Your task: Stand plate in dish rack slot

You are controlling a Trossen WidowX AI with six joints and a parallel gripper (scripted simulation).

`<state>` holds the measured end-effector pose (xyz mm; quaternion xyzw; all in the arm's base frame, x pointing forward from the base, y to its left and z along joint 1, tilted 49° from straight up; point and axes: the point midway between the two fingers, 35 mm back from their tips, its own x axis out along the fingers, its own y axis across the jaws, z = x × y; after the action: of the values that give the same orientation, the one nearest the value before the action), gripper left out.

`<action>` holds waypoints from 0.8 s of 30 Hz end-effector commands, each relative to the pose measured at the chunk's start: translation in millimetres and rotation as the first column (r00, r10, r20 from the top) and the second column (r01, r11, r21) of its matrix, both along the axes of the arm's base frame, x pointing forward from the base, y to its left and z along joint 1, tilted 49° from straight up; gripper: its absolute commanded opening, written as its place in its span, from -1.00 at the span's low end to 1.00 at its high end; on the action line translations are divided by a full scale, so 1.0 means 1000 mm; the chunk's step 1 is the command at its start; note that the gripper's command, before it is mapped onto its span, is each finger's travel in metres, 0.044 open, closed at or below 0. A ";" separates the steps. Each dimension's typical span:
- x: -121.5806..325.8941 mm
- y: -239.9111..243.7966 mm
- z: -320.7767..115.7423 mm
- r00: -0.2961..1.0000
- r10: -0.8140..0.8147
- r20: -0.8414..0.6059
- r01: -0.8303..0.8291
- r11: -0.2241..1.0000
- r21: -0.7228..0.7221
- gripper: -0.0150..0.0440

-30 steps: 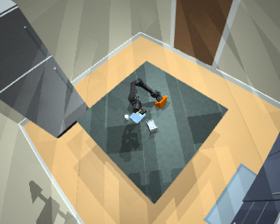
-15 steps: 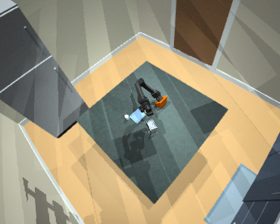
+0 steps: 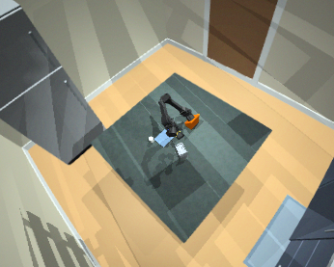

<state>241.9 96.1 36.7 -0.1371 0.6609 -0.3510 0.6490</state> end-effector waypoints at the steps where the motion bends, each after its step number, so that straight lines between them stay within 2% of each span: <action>1: -0.003 -0.007 -0.008 0.997 0.029 -0.078 -0.023 0.997 0.077 -0.49; 12: -0.006 -0.023 -0.028 0.970 0.142 -0.197 -0.079 0.952 0.296 -0.49; 24: -0.010 -0.035 -0.043 0.924 0.322 -0.206 -0.168 0.826 0.538 -0.49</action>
<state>235.0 63.9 -2.8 -0.0994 0.7886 -0.0960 0.5992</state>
